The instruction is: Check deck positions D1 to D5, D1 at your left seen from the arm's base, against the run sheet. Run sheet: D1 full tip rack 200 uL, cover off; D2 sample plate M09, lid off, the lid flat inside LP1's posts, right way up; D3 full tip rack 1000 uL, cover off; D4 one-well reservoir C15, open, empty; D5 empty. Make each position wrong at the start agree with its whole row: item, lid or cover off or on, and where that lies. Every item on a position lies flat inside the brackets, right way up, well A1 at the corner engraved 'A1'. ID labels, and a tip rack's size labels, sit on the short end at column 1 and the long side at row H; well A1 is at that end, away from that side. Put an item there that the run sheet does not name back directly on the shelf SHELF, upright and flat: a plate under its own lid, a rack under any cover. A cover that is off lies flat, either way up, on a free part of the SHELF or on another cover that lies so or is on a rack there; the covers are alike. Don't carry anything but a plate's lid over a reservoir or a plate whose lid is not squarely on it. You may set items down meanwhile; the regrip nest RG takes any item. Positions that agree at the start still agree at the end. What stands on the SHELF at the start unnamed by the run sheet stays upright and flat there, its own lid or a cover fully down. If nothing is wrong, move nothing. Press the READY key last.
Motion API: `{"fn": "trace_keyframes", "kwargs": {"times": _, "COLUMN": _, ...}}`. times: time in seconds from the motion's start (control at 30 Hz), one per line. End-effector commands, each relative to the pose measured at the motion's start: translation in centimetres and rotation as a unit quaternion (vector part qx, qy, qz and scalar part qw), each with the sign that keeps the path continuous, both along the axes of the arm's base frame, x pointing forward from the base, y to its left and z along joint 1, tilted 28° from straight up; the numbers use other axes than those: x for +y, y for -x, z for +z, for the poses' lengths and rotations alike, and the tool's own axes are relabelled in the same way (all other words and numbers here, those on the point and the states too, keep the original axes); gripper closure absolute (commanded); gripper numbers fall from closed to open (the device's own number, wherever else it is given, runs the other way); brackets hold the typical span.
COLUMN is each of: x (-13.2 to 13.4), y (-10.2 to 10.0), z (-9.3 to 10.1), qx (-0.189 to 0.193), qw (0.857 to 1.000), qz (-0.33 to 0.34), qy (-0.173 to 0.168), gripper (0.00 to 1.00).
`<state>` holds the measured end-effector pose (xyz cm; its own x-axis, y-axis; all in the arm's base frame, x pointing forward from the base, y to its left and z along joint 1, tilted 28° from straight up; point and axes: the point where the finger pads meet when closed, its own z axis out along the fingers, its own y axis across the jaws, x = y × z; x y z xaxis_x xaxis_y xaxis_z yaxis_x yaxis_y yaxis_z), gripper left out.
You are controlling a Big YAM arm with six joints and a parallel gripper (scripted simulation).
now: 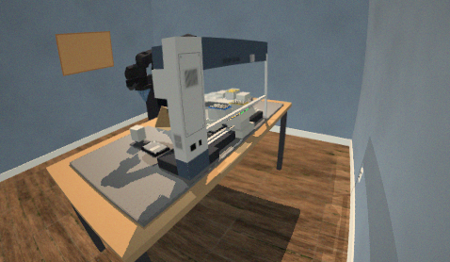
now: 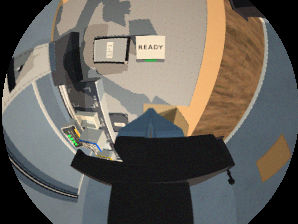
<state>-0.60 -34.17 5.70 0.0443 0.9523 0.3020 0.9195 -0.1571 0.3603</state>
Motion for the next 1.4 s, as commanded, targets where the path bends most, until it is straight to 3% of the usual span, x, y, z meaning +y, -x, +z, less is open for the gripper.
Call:
{"fn": "trace_keyframes", "kwargs": {"times": 0.0, "x": -3.1, "y": 1.1, "z": 1.7, "qx": 0.006, "qw": 0.999, "qz": -0.003, "qy": 0.047, "gripper": 1.0}}
{"fn": "trace_keyframes", "kwargs": {"times": 0.3, "x": -3.1, "y": 1.1, "z": 1.7, "qx": 0.006, "qw": 0.999, "qz": -0.003, "qy": 0.047, "gripper": 1.0}}
{"fn": "trace_keyframes", "kwargs": {"times": 0.4, "x": -0.6, "y": -0.3, "z": -0.6, "qx": 0.001, "qw": 1.0, "qz": 0.0, "qy": 0.01, "gripper": 1.0}}
{"fn": "trace_keyframes", "kwargs": {"times": 0.5, "x": -0.6, "y": -0.5, "z": -0.8, "qx": 0.001, "qw": 1.0, "qz": 0.0, "qy": 0.009, "gripper": 1.0}}
{"fn": "trace_keyframes", "kwargs": {"times": 0.53, "x": -3.0, "y": 0.1, "z": 0.5, "qx": 0.006, "qw": 0.999, "qz": -0.004, "qy": 0.038, "gripper": 1.0}}
{"fn": "trace_keyframes", "kwargs": {"times": 0.63, "x": -0.4, "y": -0.7, "z": -1.2, "qx": 0.002, "qw": 1.0, "qz": 0.0, "qy": 0.011, "gripper": 1.0}}
{"fn": "trace_keyframes", "kwargs": {"times": 1.1, "x": -0.5, "y": -0.8, "z": -2.5, "qx": 0.003, "qw": 1.0, "qz": -0.009, "qy": 0.021, "gripper": 1.0}}
{"fn": "trace_keyframes", "kwargs": {"times": 1.37, "x": 0.5, "y": -1.9, "z": -4.2, "qx": 0.001, "qw": 1.0, "qz": -0.002, "qy": 0.01, "gripper": 1.0}}
